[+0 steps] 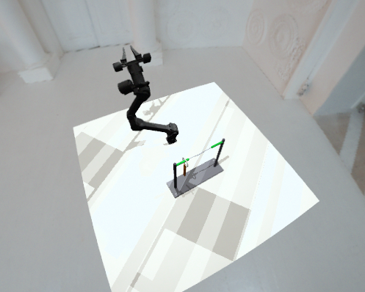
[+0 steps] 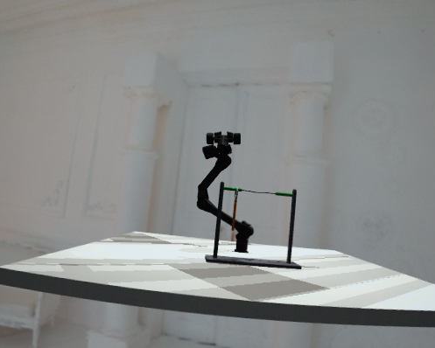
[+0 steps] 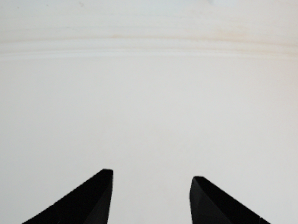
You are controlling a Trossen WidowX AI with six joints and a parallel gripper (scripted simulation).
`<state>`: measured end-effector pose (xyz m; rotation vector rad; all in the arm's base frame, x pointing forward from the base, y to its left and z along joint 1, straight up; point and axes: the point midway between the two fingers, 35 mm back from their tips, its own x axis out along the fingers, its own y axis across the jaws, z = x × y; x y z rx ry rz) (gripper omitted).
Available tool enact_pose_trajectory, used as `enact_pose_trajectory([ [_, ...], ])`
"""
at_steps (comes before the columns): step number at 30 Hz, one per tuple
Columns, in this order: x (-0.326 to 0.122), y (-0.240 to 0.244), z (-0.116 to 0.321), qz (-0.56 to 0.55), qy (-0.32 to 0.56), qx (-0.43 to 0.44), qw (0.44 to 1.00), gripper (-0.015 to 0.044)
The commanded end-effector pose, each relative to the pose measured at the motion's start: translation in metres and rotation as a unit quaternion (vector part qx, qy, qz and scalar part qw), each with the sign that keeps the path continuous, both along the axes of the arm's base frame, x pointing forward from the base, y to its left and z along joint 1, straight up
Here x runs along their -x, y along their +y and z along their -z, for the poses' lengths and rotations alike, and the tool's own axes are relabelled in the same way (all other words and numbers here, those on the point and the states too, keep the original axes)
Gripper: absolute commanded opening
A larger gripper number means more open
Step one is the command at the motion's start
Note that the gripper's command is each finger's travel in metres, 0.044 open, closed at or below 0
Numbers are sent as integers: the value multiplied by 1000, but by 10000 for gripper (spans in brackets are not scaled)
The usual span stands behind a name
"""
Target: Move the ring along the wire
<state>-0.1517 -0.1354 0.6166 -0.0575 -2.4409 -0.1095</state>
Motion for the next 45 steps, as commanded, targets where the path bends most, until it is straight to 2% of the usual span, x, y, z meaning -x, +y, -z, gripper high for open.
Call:
enact_pose_trajectory([
  [1, -1, 59, 0, 36, 10, 73, 997, 160],
  [3, -5, 87, 2, 55, 19, 107, 993, 160],
  [16, -39, 157, 5, 90, 91, 191, 973, 160],
  [26, -91, 235, 31, 151, 157, 295, 930, 160],
  [36, -185, 294, 85, 217, 277, 403, 844, 160],
  [45, -279, 301, 148, 249, 417, 462, 742, 160],
])
